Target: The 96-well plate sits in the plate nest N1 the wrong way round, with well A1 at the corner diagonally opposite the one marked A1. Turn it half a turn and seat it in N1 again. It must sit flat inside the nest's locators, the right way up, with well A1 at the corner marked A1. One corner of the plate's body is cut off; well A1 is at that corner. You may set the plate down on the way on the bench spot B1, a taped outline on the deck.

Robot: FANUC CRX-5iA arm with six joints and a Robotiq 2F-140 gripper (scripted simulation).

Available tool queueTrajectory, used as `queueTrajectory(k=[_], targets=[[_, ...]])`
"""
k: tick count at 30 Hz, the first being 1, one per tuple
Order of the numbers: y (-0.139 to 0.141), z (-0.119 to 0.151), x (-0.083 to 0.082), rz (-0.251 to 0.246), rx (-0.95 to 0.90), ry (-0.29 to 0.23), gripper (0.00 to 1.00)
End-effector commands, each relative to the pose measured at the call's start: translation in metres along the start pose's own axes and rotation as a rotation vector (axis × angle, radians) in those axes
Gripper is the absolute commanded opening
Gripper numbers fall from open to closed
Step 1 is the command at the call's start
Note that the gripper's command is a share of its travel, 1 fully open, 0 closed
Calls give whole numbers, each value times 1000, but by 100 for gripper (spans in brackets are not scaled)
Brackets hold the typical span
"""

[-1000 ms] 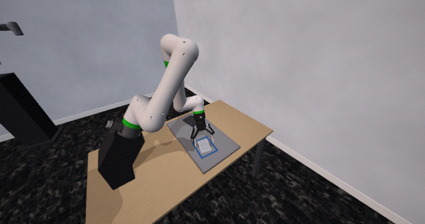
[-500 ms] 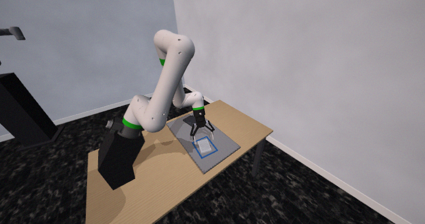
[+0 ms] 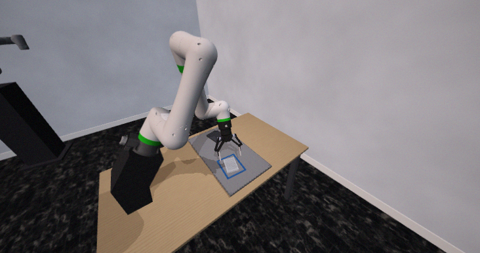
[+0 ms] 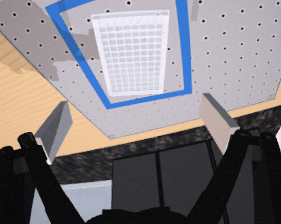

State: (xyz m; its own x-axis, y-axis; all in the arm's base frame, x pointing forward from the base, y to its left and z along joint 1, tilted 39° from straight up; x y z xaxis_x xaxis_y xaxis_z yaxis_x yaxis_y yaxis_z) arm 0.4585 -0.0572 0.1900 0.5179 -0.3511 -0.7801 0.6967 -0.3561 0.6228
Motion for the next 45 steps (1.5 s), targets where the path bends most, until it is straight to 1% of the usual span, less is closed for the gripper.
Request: queueTrajectory(k=[1, 2, 8, 10, 25, 27, 42, 44, 45], targets=[[0, 0, 0, 0, 0, 0, 100], [0, 0, 0, 0, 0, 0, 100], [8, -1, 0, -83, 181, -13, 100], [8, -1, 0, -83, 181, -13, 100], [26, 4, 4, -292, 635, -46, 100], [26, 4, 4, -292, 635, -46, 100], [39, 16, 10, -501, 1088, -79, 100], [39, 16, 10, -501, 1088, -79, 100], [39, 17, 11, -515, 1118, -81, 100]])
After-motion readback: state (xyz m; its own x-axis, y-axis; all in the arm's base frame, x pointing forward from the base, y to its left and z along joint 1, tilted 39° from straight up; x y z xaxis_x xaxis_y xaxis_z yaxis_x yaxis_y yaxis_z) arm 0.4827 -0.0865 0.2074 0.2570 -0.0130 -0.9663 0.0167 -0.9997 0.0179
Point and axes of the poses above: the point where the finger pads meet when closed, its own x axis out along the fingers, its own y axis across the jaws, z = x × y, the point moved 9 cm from there along -x, back along the fingers, and after that the axes turned 9 degrees about x, right-handed, at the moved point
